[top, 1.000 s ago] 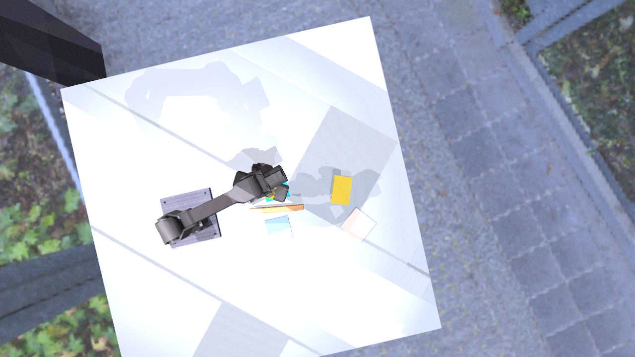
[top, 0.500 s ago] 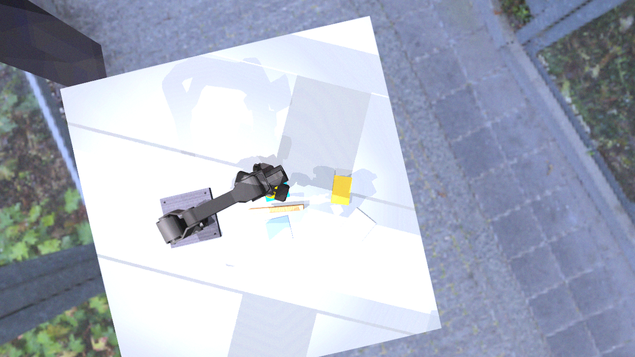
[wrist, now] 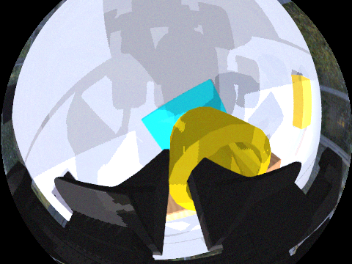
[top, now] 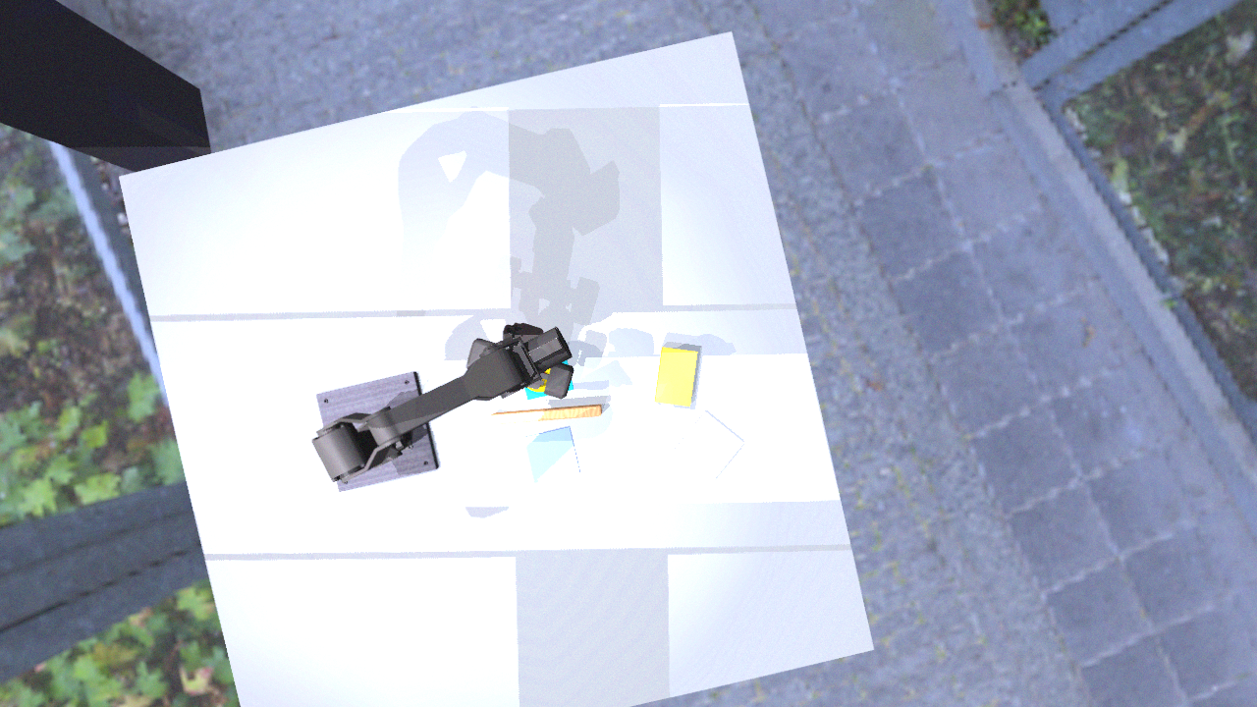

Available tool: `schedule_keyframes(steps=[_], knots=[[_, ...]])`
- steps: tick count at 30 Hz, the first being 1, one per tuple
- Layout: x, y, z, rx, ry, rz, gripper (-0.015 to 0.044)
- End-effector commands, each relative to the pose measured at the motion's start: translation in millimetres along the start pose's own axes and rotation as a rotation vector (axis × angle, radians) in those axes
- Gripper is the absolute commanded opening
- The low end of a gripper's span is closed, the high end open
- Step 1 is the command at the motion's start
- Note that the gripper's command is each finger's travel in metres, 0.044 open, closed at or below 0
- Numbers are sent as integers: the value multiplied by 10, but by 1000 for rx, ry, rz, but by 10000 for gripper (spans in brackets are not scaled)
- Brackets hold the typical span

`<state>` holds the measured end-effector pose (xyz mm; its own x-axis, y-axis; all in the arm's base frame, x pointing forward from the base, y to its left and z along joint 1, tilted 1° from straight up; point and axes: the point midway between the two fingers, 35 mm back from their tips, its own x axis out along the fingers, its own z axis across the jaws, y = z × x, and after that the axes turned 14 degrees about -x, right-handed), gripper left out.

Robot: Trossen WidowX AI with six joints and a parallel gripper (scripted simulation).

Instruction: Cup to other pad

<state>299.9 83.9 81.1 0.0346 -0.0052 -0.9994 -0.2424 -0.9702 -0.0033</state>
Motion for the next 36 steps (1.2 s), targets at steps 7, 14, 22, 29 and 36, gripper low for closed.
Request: schedule_keyframes(steps=[7,14,22,29,36], knots=[[148,9,27,5,-7,3,0],[159,5,16,0,-2,1,0],[159,5,16,0,-2,1,0],[159,5,16,0,-2,1,105],[157,4,16,0,-2,1,147]])
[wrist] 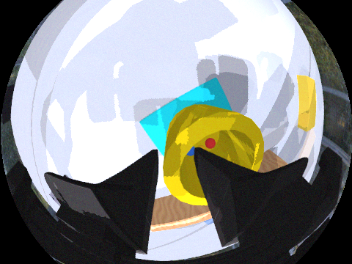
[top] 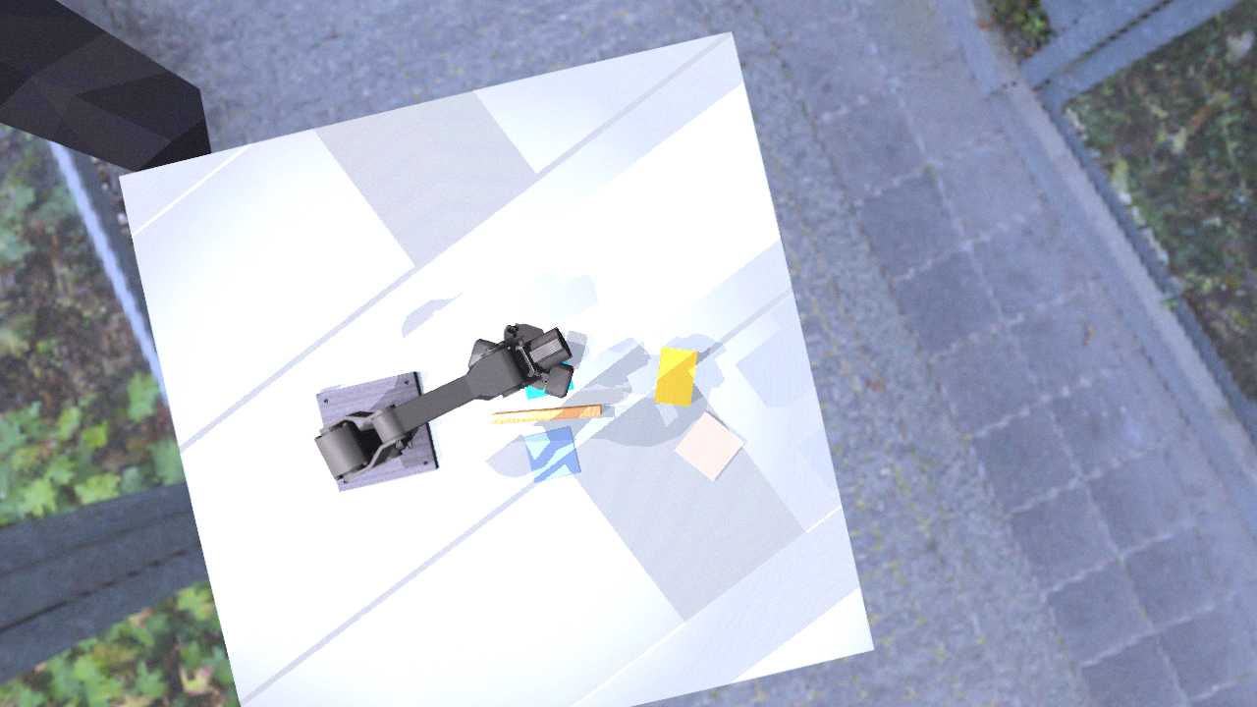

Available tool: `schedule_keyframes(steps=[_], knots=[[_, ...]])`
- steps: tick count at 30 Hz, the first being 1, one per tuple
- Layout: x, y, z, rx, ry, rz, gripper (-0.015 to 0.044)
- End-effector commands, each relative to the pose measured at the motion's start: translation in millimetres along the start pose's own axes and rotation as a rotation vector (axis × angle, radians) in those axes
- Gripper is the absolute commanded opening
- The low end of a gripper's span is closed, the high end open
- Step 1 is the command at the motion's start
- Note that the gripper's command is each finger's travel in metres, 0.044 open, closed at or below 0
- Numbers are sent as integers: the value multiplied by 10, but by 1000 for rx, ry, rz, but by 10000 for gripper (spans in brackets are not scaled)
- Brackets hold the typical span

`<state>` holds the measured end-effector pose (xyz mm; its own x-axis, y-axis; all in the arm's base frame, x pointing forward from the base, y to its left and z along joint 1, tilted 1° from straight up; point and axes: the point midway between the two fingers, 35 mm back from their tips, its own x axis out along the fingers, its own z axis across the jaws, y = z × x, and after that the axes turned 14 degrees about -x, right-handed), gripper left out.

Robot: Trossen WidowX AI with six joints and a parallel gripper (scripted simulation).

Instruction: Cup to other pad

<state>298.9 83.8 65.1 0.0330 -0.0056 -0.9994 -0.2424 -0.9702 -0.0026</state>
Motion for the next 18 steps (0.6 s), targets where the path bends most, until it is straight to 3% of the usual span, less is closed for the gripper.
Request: schedule_keyframes(steps=[1,18], knots=[[-7,0,0,0,-1,0,147],[-201,-7,-14,2,-2,1,147]])
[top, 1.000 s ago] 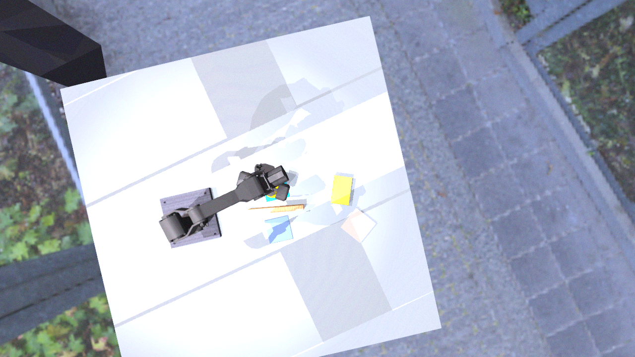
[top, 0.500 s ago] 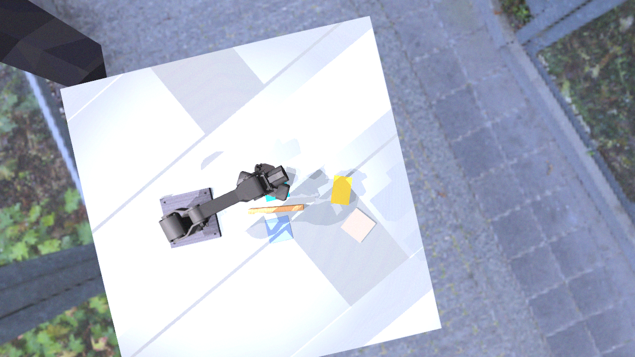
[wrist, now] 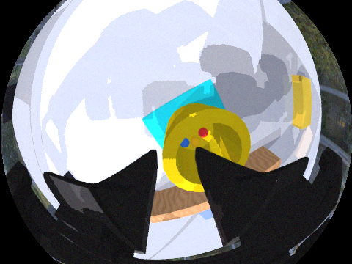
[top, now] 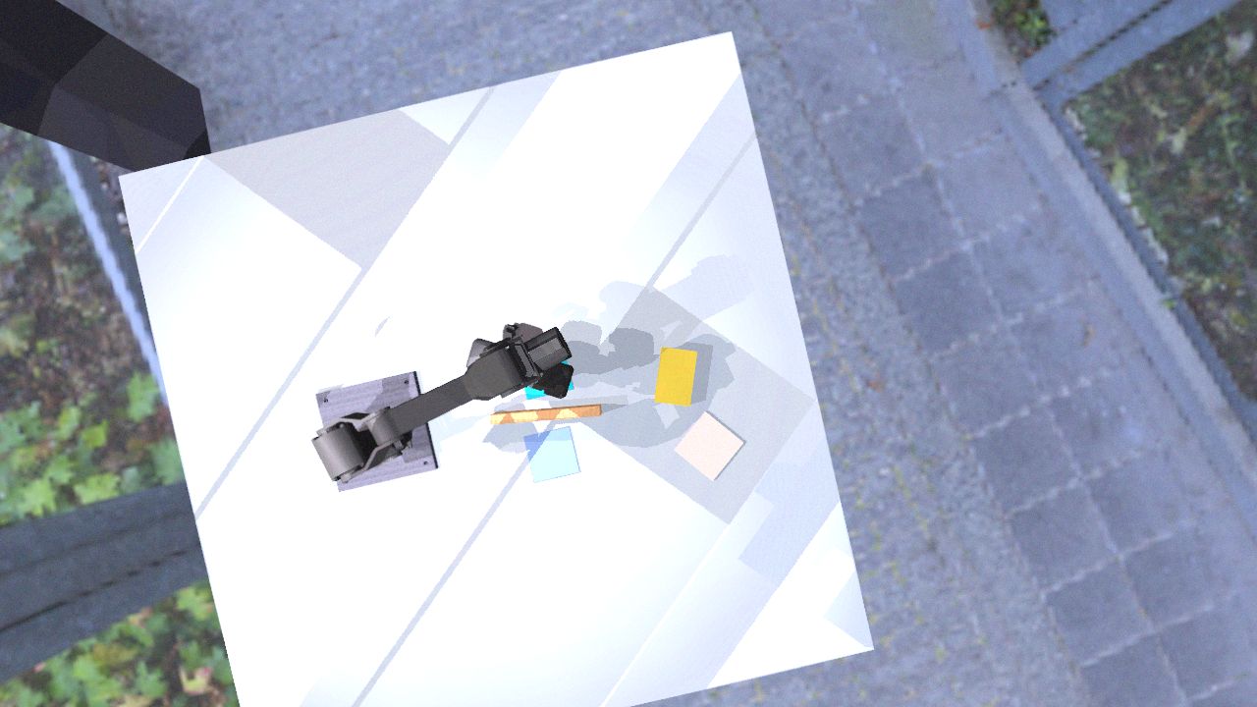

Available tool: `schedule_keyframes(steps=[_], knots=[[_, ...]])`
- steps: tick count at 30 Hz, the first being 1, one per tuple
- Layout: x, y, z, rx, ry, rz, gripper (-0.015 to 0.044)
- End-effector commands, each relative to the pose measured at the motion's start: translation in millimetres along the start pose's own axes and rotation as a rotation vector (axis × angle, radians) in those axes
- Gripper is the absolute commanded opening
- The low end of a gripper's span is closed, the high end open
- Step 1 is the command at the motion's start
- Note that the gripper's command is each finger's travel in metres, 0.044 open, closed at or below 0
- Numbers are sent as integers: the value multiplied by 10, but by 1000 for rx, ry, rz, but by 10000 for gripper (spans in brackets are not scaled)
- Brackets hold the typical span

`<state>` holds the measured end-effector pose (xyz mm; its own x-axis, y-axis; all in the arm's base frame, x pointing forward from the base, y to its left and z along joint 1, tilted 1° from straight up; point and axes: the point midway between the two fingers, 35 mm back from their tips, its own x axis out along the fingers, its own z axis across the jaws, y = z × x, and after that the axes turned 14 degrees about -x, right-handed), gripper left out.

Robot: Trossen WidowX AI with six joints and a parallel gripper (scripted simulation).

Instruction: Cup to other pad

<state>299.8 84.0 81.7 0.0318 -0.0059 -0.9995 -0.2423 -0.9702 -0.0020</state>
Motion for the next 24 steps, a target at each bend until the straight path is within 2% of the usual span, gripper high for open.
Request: schedule_keyframes(steps=[1,24], knots=[[-48,-3,-1,2,-1,1,147],[-309,-5,-12,5,-4,2,147]])
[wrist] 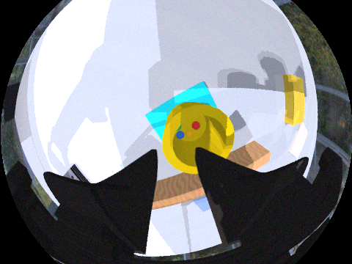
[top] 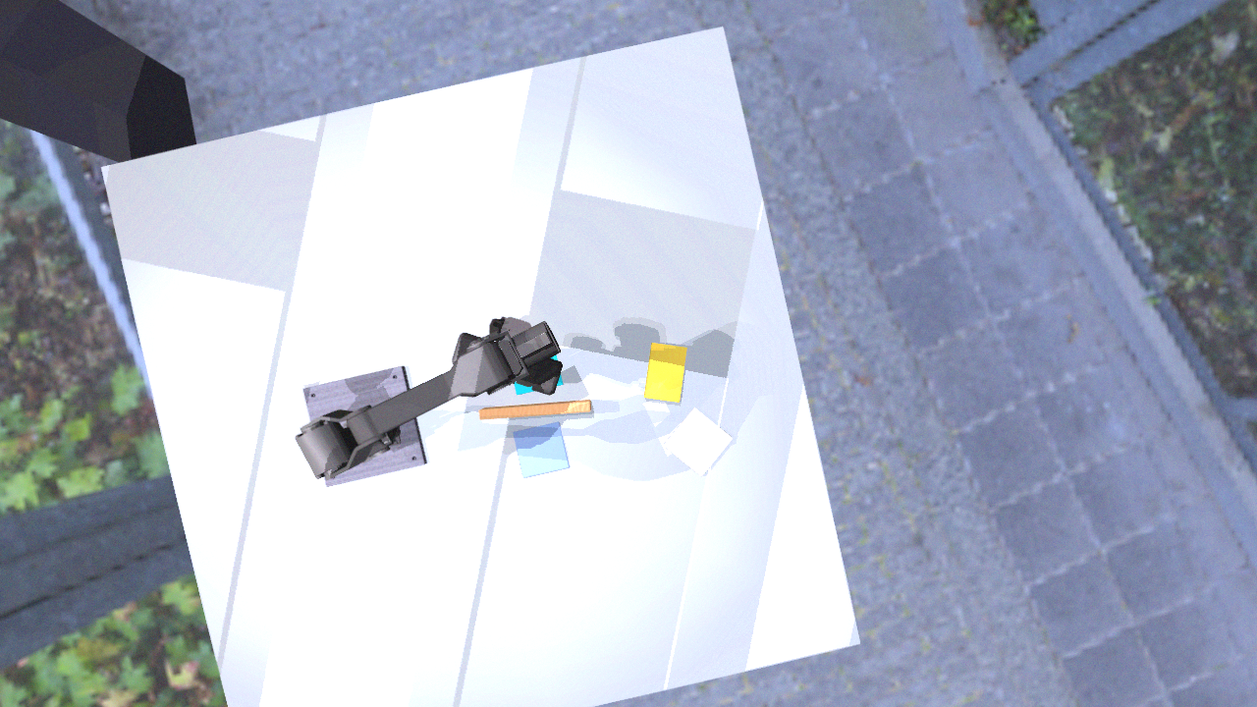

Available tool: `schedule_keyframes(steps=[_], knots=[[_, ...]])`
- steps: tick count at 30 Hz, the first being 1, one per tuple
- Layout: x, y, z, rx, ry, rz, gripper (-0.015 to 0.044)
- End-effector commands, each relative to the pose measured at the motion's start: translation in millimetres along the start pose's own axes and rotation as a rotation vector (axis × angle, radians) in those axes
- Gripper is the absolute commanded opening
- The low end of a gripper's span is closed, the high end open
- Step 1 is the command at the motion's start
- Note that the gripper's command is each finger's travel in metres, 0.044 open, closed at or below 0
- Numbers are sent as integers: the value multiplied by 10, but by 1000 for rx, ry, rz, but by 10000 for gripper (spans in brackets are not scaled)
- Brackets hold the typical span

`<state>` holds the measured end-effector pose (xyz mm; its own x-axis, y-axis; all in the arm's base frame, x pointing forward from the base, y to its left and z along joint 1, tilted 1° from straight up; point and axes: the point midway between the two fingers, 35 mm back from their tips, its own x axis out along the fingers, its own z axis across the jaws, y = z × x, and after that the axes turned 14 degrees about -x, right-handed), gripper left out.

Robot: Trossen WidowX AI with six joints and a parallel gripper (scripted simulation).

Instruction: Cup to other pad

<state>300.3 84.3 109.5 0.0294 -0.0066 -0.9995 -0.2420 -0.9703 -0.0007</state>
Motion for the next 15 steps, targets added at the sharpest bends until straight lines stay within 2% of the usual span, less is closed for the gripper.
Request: schedule_keyframes(steps=[1,11,15], knots=[[0,0,0,0,0,0,173],[-30,-2,-3,0,0,0,435],[-138,-7,-12,1,0,0,440]])
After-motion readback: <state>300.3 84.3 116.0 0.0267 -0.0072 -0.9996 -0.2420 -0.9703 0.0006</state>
